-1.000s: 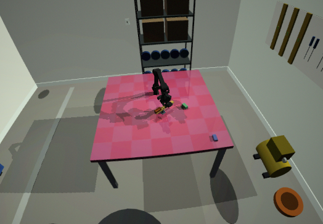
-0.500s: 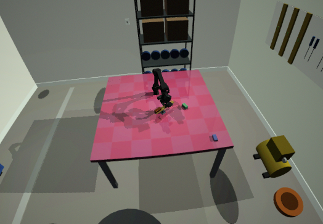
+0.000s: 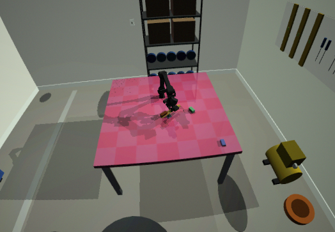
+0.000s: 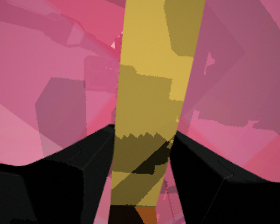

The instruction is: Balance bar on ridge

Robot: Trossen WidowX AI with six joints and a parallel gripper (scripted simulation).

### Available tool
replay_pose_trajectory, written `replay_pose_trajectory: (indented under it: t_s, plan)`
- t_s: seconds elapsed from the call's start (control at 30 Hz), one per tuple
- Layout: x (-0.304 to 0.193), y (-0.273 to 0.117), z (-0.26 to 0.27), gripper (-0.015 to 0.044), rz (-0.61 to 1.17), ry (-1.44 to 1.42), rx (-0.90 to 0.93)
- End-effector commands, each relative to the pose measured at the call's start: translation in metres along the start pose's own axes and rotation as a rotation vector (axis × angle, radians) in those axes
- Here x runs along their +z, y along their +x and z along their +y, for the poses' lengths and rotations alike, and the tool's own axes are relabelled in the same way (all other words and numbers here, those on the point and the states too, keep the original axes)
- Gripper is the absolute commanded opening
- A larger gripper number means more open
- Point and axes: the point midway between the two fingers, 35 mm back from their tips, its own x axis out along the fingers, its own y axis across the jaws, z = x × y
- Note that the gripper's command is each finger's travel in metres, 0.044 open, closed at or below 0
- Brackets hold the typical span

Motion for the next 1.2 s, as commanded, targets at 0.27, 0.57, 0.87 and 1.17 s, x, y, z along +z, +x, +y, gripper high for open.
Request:
replay_pose_trajectory:
  t_s: [0.27,0.57,0.87,1.17]
  plan:
    - [-0.0001,0.0038,0.0003,0.0,0.001,-0.002,0.004]
    - [0.0,0.0006,0.0003,0.0,0.001,-0.002,0.004]
    - [0.0,0.001,0.0002,0.0,0.001,-0.002,0.004]
    - [0.0001,0.0001,-0.0002,0.0,0.0,-0.001,0.0]
